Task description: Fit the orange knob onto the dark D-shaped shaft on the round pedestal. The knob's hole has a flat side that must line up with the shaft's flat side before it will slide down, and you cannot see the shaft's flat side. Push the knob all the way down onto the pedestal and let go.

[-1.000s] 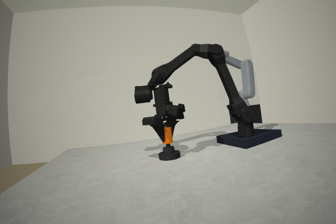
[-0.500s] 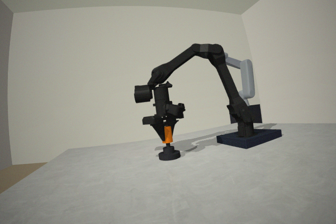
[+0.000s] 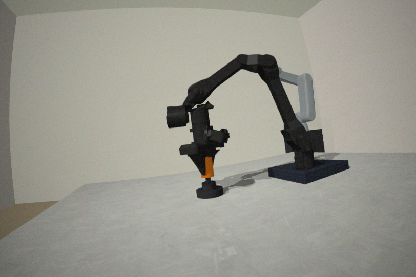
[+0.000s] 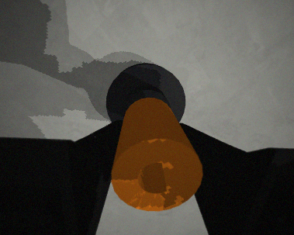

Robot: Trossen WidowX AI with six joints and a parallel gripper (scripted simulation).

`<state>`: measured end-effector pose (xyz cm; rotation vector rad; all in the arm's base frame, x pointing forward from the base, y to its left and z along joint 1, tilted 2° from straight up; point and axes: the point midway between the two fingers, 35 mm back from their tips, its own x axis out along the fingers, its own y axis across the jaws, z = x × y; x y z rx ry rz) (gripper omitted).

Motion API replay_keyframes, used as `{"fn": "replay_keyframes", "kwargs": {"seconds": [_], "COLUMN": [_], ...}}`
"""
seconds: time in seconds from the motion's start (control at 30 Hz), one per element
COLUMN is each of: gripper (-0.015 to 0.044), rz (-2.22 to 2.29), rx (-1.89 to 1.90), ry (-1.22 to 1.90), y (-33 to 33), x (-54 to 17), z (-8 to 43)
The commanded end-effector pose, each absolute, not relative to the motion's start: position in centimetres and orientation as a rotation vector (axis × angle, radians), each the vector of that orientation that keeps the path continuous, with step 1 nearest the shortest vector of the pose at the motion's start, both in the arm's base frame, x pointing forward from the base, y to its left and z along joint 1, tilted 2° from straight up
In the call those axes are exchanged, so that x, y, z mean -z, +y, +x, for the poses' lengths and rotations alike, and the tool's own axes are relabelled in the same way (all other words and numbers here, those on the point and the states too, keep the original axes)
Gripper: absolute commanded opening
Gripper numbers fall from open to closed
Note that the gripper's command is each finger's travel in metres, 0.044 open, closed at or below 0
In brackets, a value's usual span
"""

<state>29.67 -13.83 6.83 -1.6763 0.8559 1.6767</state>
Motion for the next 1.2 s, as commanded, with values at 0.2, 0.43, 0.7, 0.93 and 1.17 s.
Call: {"fn": "replay_keyframes", "kwargs": {"seconds": [0.2,0.43,0.7,0.93,1.17], "gripper": [0.0000,0.0000,0.0000,0.0000,0.0000], "rz": [-1.681,-1.681,-1.698,-1.818,-1.818], "rx": [-1.680,-1.679,-1.697,-1.822,-1.822], "ry": [0.854,0.854,0.836,0.698,0.698], "y": [-13.91,-13.91,-13.88,-13.85,-13.87], "x": [-6.75,-6.70,-7.26,-6.95,-6.78], "z": [29.69,29.71,29.73,29.70,29.69]}}
